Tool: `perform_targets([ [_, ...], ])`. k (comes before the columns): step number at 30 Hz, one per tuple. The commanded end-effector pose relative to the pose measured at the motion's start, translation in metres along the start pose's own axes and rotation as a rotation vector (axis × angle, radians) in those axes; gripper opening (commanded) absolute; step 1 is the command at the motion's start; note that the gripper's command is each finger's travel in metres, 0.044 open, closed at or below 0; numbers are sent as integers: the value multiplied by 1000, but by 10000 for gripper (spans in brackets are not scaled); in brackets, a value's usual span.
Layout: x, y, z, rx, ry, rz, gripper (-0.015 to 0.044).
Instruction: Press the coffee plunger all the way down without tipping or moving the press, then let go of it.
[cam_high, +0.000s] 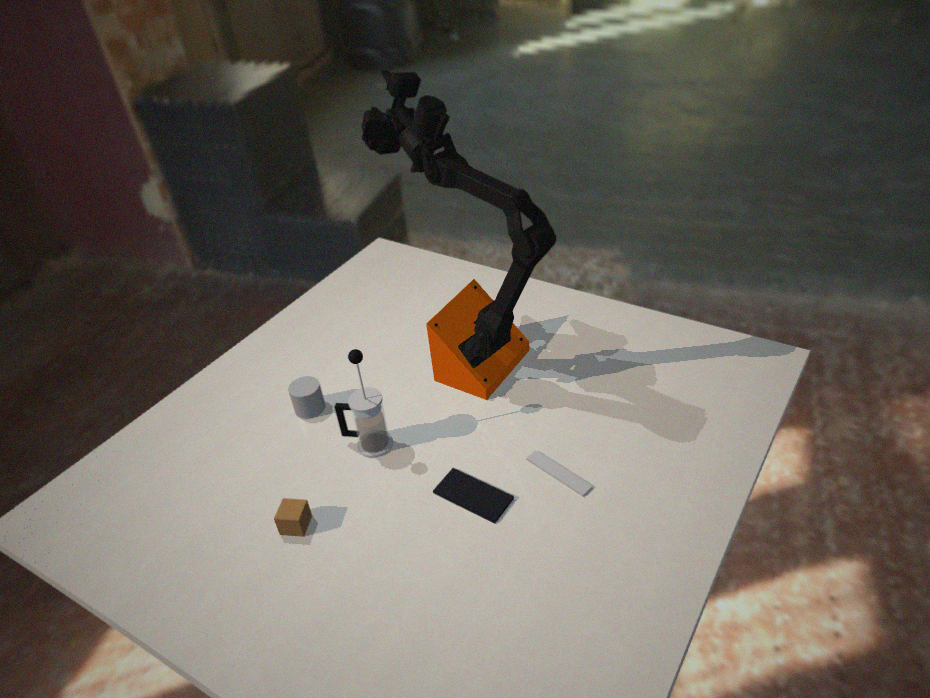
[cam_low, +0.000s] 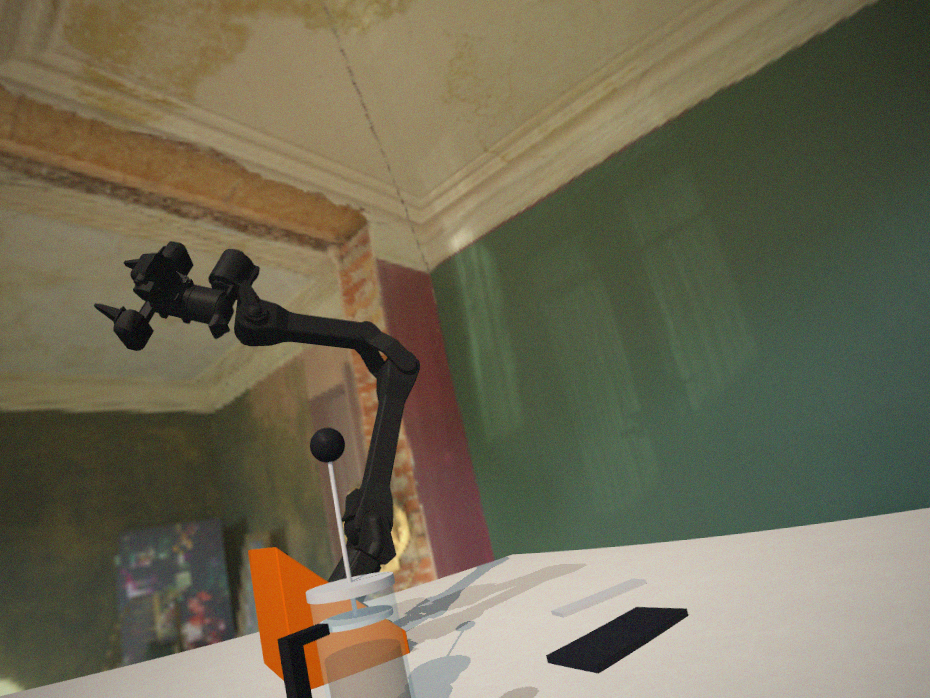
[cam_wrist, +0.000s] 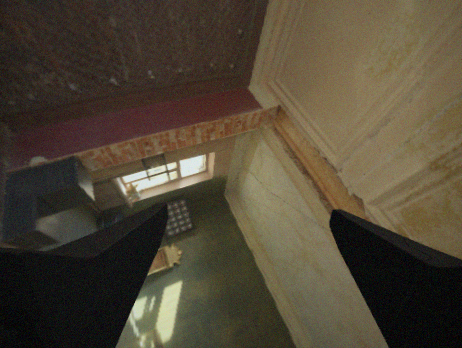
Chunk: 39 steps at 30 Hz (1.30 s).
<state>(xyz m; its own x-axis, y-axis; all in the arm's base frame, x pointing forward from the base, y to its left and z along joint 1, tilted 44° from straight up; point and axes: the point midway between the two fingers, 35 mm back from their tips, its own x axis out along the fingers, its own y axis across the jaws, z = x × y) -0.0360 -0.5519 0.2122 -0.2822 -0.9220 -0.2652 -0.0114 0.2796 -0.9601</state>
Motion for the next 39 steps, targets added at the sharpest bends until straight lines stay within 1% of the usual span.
perform_targets([
  [1, -27, 27, 57, 118, -224, 138, 440],
  [7, -88, 68, 132, 306, -507, 419, 440],
  [11, -141, 94, 169, 428, -645, 655, 440],
  [15, -201, 117, 196, 542, -737, 929, 440],
  [18, -248, 133, 207, 619, -766, 1152, 440],
  [21, -294, 145, 211, 687, -754, 1386, 440],
  [27, -382, 159, 204, 791, -626, 1851, 440],
  [29, -392, 159, 202, 800, -602, 1903, 440],
  [32, -395, 167, 201, 799, -603, 1903, 440],
  [39, -417, 211, 191, 795, -614, 1910, 440],
])
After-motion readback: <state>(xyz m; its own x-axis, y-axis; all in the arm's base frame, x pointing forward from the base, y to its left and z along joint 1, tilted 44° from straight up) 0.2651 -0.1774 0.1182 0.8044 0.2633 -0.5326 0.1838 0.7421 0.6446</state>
